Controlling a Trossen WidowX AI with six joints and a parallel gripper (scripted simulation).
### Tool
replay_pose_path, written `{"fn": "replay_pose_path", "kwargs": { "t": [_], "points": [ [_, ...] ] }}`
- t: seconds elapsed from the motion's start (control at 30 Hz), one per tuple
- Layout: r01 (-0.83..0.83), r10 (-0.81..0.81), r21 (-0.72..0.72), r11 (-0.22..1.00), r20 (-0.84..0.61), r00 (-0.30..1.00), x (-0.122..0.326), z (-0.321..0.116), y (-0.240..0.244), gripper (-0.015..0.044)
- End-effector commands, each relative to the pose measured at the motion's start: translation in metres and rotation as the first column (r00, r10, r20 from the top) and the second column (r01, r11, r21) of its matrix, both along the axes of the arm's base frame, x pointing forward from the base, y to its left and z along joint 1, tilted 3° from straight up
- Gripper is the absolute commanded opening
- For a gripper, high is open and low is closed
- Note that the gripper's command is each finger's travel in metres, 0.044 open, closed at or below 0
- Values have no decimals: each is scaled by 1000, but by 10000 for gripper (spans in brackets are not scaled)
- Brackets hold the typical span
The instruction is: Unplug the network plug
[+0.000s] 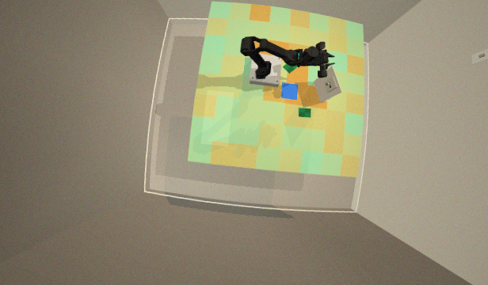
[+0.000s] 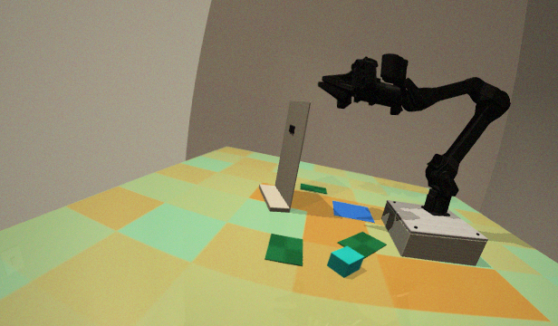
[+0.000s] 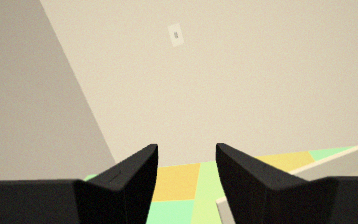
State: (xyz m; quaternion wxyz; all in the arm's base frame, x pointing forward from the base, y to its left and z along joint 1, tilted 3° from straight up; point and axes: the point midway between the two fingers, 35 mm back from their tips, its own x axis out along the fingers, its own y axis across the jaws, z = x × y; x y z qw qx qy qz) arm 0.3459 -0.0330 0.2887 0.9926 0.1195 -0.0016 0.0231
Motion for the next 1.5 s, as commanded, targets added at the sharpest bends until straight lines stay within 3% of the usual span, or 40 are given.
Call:
{"fn": "replay_pose_path", "kwargs": {
  "t": [0.0,0.67,1.47],
  "points": [
    [-27,27,77,997,-6,1000,4,-8,-10,156],
    [-132,177,503,854,-44,983,1,-59,-74,156],
    [-131,376,887,442,-51,925,-66,-123,-133,156]
  ]
}}
